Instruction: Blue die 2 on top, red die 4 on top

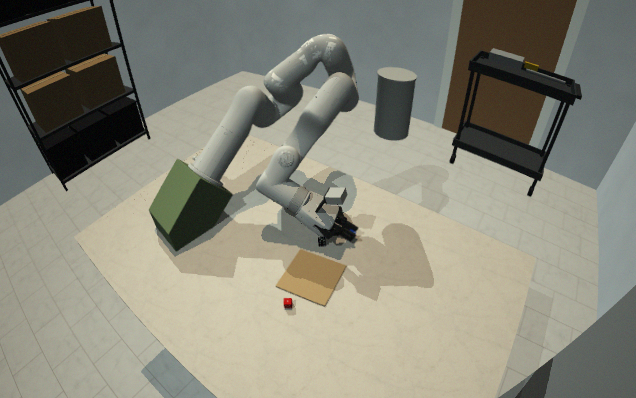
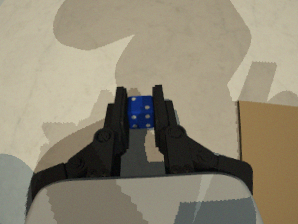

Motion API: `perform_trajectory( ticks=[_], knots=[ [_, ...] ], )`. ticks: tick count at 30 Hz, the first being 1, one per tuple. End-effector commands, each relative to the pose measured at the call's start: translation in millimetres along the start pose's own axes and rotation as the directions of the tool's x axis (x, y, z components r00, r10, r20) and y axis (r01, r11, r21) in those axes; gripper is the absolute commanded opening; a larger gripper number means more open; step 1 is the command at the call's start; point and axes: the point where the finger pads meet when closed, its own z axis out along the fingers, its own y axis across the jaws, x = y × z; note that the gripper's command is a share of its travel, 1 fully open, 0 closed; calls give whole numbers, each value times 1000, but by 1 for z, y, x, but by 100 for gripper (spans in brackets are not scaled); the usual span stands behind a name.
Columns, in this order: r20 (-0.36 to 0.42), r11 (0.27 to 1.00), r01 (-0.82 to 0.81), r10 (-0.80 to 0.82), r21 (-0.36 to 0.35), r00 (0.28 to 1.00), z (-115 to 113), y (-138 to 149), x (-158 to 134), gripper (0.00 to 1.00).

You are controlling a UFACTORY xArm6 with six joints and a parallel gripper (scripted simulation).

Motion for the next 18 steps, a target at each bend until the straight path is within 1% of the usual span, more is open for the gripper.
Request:
perform_trajectory(
  ticks=[1, 18],
  knots=[
    [-1, 1000, 1, -1, 0, 1000, 0, 0, 1, 15],
    [-1, 1000, 0, 0, 0, 1000, 3, 0, -5, 15]
  ],
)
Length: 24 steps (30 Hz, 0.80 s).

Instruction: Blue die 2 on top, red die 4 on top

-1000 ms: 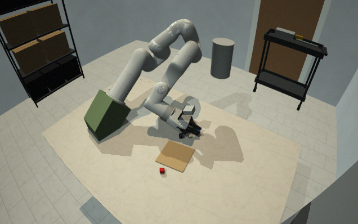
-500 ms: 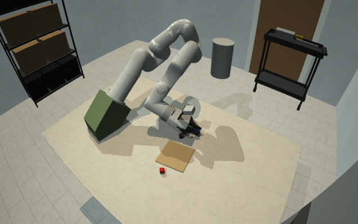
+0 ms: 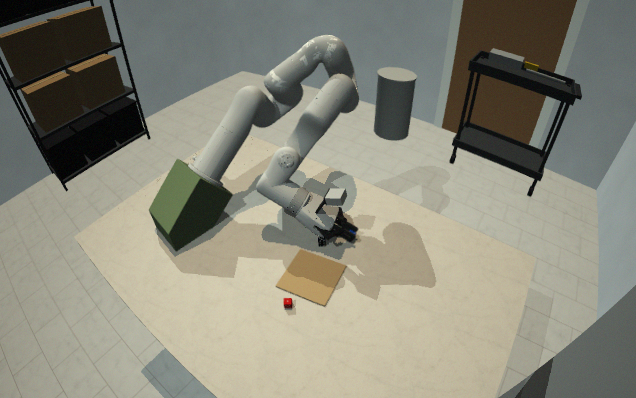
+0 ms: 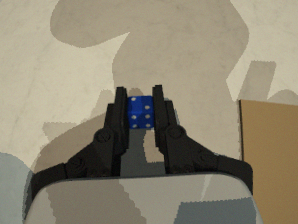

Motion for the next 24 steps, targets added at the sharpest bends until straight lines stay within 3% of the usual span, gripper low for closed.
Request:
perform_trajectory(
  ticks=[1, 24],
  knots=[
    [-2, 1000, 0, 0, 0, 1000, 2, 0, -2, 15],
    [-2, 1000, 0, 0, 0, 1000, 4, 0, -6, 15]
  ],
)
